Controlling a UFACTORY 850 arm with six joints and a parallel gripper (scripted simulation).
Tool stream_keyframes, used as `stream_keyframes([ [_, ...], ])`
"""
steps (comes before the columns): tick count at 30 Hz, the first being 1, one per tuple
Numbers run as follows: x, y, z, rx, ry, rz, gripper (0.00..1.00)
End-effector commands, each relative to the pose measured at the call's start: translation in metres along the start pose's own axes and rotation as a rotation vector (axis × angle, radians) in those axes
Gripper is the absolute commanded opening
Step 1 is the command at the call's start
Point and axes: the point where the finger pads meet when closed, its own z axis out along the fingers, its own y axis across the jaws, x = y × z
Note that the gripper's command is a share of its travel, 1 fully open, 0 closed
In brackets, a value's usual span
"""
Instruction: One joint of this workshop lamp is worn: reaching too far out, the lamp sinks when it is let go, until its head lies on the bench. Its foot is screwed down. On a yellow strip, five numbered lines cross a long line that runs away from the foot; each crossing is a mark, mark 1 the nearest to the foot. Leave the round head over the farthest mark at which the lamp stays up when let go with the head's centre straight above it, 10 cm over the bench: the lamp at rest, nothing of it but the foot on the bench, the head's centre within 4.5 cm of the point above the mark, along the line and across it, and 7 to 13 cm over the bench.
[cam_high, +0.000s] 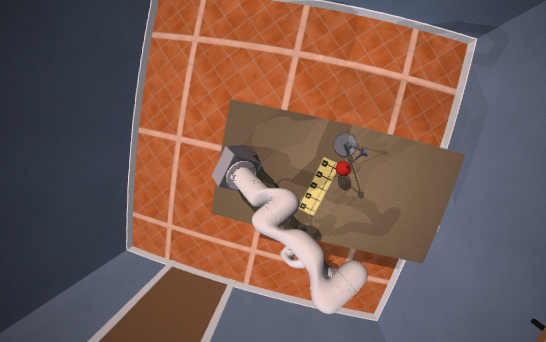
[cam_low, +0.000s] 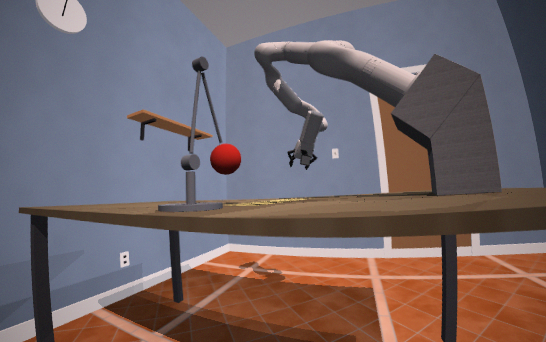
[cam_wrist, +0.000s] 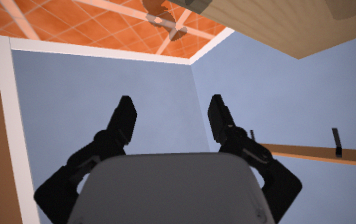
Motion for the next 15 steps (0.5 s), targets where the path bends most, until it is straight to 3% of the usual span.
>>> stream_keyframes([
  [1,-0.001,0.0,0.0,0.0,-0.001,0.0,1.0],
  [5,-0.001,0.0,0.0,0.0,-0.001,0.0,1.0],
  [15,0.022,0.032,-0.026,-0.141,0.014,-0.157,1.0],
])
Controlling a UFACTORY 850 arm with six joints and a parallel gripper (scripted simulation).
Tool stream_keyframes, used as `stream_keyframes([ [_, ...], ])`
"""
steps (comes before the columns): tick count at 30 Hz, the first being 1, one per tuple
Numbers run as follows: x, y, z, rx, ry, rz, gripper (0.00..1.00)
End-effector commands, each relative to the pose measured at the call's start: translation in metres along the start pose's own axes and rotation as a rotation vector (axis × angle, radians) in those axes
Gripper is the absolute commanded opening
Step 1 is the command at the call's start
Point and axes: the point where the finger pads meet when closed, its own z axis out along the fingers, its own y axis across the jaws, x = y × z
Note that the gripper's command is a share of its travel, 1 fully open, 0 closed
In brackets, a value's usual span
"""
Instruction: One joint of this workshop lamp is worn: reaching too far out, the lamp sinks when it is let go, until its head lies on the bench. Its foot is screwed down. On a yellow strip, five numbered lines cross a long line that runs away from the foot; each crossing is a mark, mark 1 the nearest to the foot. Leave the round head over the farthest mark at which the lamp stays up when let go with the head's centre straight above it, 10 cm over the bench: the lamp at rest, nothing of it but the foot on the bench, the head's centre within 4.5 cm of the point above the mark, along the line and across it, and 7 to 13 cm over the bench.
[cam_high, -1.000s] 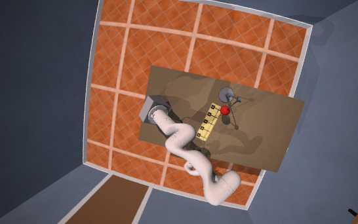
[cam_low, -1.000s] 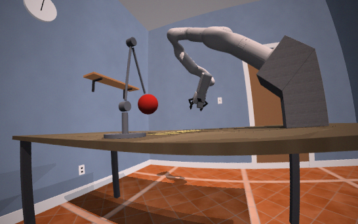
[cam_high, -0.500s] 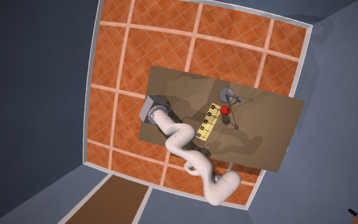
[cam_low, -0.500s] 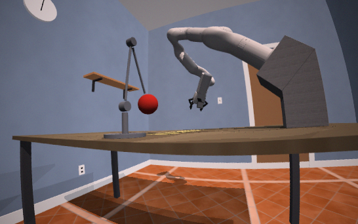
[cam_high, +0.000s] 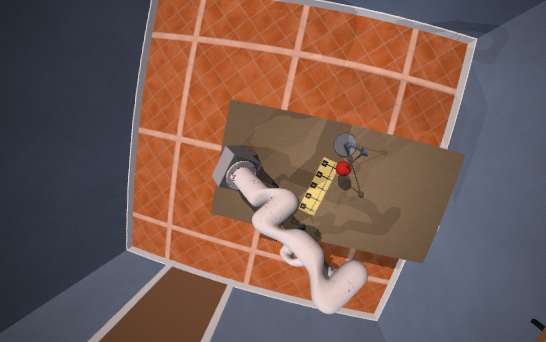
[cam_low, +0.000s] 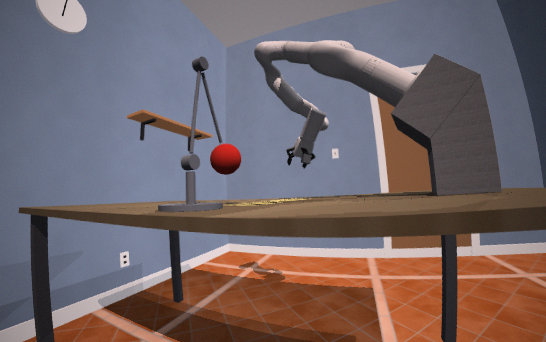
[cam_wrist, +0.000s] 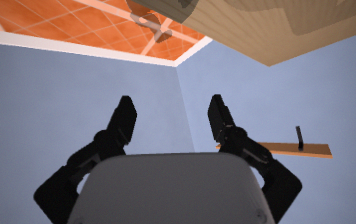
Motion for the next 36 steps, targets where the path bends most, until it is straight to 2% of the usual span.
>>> stream_keyframes([
  [1,0.009,0.018,-0.012,-0.072,0.006,-0.08,1.0],
  [5,0.017,0.033,-0.021,-0.128,0.012,-0.143,1.0],
  [7,0.017,0.033,-0.021,-0.128,0.012,-0.143,1.0],
  [22,0.052,0.065,-0.06,-0.306,0.031,-0.341,1.0],
  [24,0.052,0.065,-0.06,-0.306,0.031,-0.341,1.0],
  [36,0.083,0.079,-0.095,-0.452,0.047,-0.504,1.0],
])
